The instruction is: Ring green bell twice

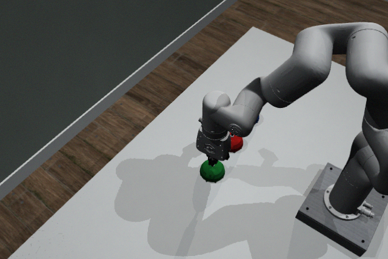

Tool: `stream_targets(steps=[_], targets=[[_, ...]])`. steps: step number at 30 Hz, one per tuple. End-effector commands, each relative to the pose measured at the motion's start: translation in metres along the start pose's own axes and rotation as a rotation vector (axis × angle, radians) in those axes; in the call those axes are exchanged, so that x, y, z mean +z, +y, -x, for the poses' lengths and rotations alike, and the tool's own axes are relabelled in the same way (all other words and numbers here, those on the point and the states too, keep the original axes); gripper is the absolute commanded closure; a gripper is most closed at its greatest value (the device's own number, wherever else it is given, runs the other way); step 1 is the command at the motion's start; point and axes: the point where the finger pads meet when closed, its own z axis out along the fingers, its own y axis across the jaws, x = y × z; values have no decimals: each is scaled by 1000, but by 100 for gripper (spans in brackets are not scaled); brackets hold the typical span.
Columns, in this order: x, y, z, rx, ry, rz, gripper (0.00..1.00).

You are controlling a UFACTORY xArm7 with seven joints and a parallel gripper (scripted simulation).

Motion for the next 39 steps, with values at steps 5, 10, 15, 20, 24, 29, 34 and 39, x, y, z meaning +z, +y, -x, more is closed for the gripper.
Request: stream_targets(steps=[5, 10, 15, 20, 24, 29, 34, 39], targets=[[-3, -1, 0, 0, -1, -2, 100], [-3, -1, 0, 0, -1, -2, 100], [-4, -1, 0, 0, -1, -2, 100], [-5, -1, 0, 0, -1, -2, 100], [-6, -1, 0, 0, -1, -2, 100], [-6, -1, 0, 0, -1, -2, 100], [-6, -1, 0, 0, -1, -2, 100], [-7, -1, 0, 0, -1, -2, 100]])
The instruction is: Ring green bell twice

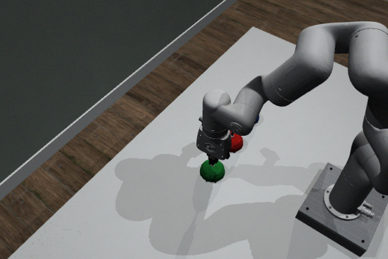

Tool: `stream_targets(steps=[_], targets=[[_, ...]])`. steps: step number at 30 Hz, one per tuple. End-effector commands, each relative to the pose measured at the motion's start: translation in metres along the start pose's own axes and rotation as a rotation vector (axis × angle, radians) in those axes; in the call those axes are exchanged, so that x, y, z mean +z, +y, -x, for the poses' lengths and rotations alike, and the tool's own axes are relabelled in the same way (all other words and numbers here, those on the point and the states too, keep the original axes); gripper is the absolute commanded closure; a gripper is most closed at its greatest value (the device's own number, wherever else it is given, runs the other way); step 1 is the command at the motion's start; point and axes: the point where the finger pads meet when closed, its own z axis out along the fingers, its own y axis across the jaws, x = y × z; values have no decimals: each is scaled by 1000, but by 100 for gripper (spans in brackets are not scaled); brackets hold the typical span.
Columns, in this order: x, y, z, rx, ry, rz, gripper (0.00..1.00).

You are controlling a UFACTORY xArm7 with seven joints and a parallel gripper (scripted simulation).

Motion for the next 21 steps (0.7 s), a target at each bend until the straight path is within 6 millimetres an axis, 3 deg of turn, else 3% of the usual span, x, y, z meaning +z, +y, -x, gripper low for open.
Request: stream_targets(steps=[1, 21], targets=[[-2, -2, 0, 0, -2, -5, 100], [-4, -2, 0, 0, -2, -5, 100]])
